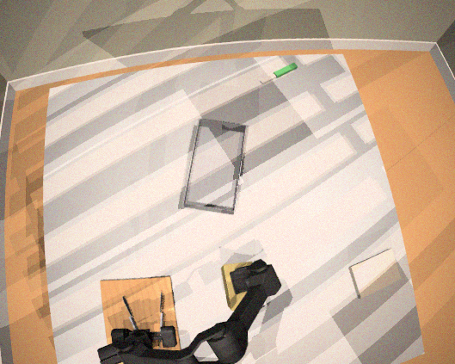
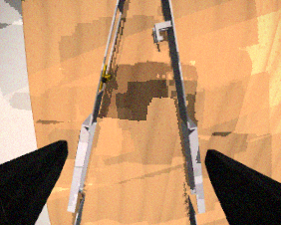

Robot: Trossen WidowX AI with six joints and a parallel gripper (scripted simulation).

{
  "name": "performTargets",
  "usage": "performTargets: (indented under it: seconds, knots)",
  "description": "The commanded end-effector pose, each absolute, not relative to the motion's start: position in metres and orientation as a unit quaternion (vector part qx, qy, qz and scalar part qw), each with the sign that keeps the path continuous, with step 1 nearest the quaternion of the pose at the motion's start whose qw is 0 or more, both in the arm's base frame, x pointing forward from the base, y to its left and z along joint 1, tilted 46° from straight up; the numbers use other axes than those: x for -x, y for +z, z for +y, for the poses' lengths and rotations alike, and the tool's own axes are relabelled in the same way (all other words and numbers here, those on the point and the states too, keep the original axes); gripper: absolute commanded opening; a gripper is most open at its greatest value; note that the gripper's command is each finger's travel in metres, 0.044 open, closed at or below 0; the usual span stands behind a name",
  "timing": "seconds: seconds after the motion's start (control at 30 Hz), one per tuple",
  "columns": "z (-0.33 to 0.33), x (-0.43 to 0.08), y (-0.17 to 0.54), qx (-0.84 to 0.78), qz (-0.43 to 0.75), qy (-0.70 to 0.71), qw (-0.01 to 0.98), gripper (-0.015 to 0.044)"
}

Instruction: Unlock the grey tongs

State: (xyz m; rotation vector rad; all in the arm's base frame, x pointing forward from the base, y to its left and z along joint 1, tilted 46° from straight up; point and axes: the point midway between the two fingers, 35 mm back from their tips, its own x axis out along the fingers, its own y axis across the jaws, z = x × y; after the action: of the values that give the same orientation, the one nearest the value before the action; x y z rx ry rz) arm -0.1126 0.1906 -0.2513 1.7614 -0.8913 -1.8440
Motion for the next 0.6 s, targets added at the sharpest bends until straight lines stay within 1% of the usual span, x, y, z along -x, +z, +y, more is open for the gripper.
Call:
performTargets:
  seconds: [0.0,0.23,0.43,0.57]
  knots:
    - [0.215,0.133,-0.247,-0.636,-0.317,-0.671,0.213,0.044]
    - [0.263,0.192,-0.217,-0.634,-0.318,-0.673,0.212,0.044]
    - [0.285,0.242,-0.178,-0.632,-0.32,-0.673,0.214,0.044]
    - [0.287,0.248,-0.173,-0.631,-0.32,-0.673,0.214,0.044]
